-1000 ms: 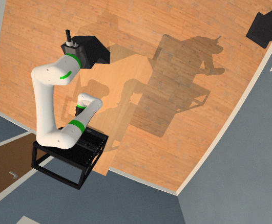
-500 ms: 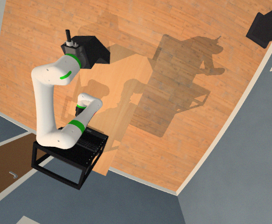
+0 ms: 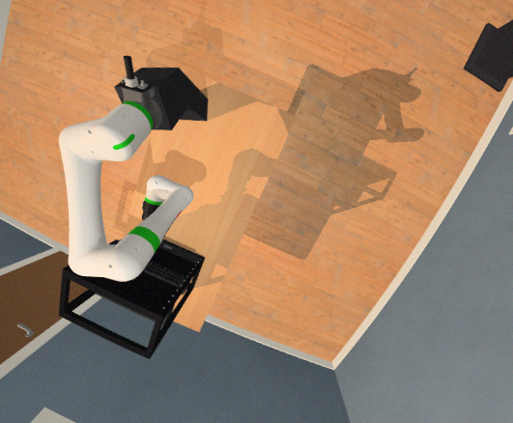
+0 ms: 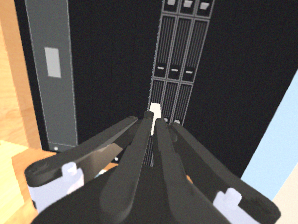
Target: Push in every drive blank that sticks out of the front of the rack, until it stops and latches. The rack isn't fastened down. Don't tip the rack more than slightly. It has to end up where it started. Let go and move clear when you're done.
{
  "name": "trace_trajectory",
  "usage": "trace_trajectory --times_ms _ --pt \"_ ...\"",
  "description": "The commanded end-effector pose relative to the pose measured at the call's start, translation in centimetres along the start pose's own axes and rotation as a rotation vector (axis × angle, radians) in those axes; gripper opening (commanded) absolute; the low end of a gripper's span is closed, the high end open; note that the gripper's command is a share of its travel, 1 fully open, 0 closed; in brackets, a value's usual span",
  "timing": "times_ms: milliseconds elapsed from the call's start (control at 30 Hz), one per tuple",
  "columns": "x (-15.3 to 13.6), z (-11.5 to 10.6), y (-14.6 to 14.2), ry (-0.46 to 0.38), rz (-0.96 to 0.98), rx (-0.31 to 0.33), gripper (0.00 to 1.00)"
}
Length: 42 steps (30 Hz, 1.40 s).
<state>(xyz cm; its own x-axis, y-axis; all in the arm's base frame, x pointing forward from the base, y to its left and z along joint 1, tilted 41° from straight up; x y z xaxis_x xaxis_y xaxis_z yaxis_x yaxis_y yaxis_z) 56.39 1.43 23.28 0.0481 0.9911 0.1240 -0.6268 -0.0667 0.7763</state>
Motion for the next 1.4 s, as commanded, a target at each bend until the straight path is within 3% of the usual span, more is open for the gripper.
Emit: trace_trajectory --times_ms 0,1367 --pt "0.0 0.2 0.1 0.000 0.000 -0.001 0.10" --pt "0.0 2.7 0.1 0.000 0.000 -0.001 0.10"
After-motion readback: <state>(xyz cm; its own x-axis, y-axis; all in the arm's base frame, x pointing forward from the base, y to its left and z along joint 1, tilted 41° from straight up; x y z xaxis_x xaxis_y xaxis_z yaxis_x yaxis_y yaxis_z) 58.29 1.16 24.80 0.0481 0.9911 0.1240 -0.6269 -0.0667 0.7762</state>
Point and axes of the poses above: the point where the finger pads meet when closed, its own z axis out along the fingers, its own y axis across the jaws, x = y × z, the point moved 9 cm from there along -z, back along the fingers, and after that the axes turned 6 degrees about -z, right-handed, at the moved point
